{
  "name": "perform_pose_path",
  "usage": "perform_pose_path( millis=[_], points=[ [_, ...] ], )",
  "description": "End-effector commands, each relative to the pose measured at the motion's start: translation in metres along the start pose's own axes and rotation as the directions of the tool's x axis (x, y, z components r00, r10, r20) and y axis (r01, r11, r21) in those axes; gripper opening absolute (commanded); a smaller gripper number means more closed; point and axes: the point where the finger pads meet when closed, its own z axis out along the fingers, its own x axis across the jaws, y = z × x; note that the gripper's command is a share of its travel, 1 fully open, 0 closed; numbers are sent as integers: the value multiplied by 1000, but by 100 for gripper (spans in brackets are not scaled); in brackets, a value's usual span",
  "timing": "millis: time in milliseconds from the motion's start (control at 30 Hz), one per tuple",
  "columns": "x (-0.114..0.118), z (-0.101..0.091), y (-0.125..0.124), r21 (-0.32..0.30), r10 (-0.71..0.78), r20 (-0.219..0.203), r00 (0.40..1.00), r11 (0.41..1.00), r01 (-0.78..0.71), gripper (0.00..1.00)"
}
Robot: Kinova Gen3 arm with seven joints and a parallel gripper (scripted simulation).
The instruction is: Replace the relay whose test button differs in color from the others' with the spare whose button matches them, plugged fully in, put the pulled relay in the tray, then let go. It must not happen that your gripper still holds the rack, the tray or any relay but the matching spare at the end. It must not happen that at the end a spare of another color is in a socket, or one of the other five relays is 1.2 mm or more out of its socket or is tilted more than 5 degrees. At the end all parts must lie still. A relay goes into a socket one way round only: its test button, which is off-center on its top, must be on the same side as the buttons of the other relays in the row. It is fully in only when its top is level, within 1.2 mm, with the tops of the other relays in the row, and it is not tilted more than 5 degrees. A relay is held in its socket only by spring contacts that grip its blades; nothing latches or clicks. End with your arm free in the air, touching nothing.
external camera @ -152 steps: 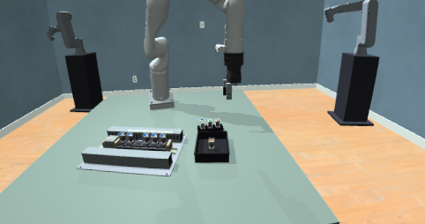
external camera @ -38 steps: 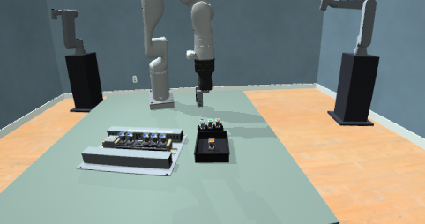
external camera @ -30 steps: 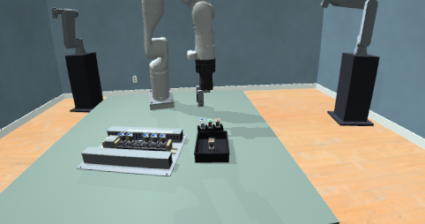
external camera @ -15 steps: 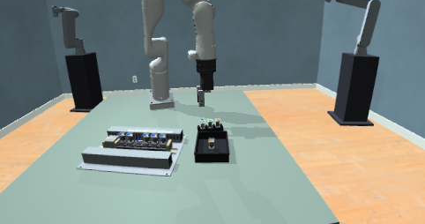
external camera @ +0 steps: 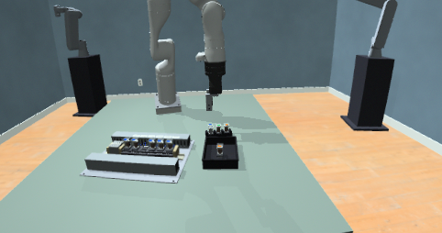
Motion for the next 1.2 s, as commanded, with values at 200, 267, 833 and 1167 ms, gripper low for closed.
perform_pose_path(
  millis=[200, 267, 833, 1167],
  points=[
    [0, 0, 2, -1, 91, 1, 996, 996, -91, 100],
    [0, 0, 2, -1, 121, 1, 993, 993, -121, 100],
    [0, 0, 2, -1, 342, 0, 940, 940, -342, 100],
    [0, 0, 2, -1, 482, 0, 876, 876, -482, 100]
  ],
)
